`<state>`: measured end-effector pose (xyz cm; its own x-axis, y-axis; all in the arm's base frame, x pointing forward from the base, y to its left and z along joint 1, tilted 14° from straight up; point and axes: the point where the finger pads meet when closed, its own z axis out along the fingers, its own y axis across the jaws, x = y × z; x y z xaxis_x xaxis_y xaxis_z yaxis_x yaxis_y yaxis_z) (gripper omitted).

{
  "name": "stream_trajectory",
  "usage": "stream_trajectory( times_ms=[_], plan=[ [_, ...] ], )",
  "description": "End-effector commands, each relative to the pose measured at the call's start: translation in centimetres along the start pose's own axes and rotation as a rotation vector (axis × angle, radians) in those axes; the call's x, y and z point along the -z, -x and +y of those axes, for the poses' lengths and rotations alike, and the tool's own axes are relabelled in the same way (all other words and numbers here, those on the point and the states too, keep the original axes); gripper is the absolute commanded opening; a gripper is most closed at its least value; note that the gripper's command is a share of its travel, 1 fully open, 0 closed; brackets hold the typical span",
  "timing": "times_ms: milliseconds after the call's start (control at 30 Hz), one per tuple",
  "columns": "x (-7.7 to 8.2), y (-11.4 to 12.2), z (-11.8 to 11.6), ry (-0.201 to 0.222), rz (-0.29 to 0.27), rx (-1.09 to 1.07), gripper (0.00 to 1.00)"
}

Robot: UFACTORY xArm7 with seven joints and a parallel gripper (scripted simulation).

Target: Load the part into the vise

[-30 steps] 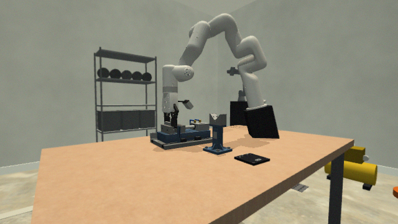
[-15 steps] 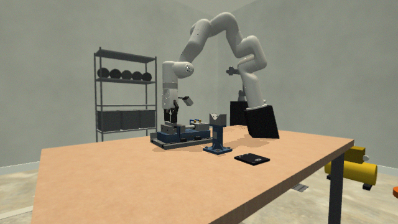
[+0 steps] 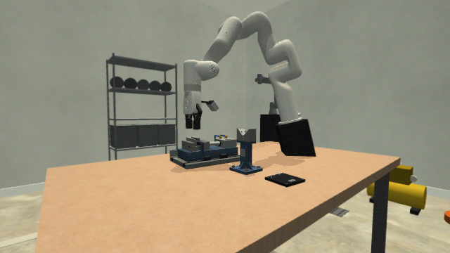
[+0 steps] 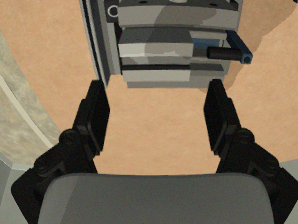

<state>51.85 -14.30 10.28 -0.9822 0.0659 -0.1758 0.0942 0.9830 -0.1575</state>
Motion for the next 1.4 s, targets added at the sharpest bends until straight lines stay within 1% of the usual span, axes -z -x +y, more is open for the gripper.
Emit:
stream_trajectory(
  times_ms=[0,200,467,500,1367],
  plan=[
    [1.19,0.21,-0.02,0.0,-0.006,0.0,0.81],
    [2.02,0.21,-0.02,0.0,-0.006,0.0,0.81],
    [2.18,0.21,-0.02,0.0,-0.006,0.0,0.81],
    [2.18,0.21,-0.02,0.0,-0.006,0.0,0.0],
    [2.18,0.21,-0.02,0.0,-0.006,0.0,0.0]
  ],
)
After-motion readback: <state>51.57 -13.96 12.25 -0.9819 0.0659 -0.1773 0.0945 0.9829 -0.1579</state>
